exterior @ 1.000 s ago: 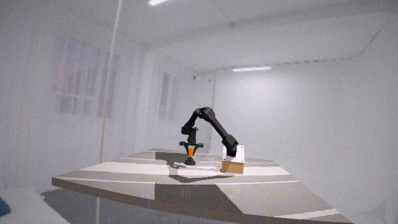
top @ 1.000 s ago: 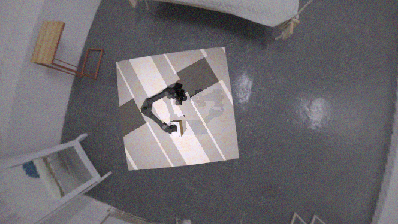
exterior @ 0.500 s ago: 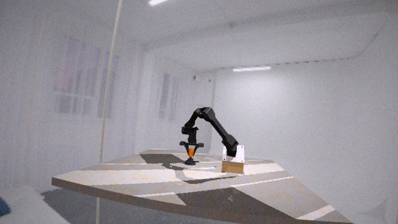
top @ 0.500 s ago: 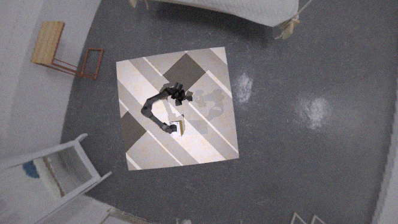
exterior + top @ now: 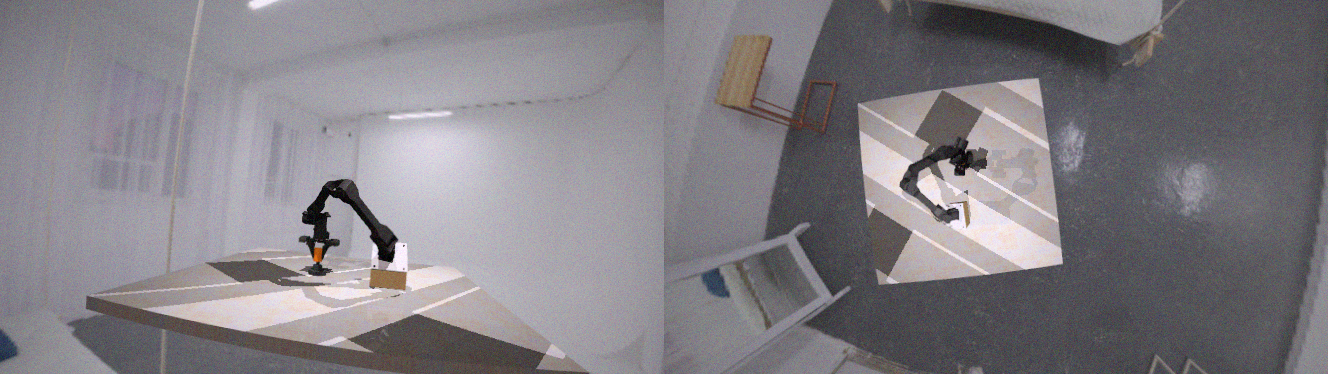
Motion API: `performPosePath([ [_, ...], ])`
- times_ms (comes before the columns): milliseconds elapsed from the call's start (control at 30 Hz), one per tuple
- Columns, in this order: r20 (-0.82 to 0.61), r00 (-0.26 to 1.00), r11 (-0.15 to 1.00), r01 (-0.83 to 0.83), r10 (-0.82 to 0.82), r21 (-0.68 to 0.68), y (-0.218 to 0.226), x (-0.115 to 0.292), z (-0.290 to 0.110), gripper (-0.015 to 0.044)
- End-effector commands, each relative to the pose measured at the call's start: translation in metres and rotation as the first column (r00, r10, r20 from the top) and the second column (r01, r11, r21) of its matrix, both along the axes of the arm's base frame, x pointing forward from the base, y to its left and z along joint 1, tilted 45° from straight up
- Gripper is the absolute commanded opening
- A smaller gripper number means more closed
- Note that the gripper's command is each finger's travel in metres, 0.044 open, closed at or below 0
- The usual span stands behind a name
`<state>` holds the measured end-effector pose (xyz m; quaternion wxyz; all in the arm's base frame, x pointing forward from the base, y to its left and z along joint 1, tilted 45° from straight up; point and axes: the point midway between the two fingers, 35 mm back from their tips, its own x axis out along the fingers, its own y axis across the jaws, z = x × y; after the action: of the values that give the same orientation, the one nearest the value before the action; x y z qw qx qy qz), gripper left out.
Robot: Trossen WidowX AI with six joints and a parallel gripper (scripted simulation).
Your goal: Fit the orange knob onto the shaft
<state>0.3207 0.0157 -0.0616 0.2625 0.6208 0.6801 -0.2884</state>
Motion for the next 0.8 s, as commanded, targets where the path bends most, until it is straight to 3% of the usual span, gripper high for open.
performPosePath([
  [0, -0.004, 1.000, 1.000, 0.006, -0.006, -0.001, -0.0006, -0.0005, -0.0003, 0.0000],
  [600, -0.004, 1.000, 1.000, 0.006, -0.006, -0.001, -0.0024, -0.0001, 0.0020, 0.0000],
  [767, -0.089, 0.991, 0.995, 0.095, -0.096, -0.016, -0.0026, 0.0006, 0.0016, 0.0000],
])
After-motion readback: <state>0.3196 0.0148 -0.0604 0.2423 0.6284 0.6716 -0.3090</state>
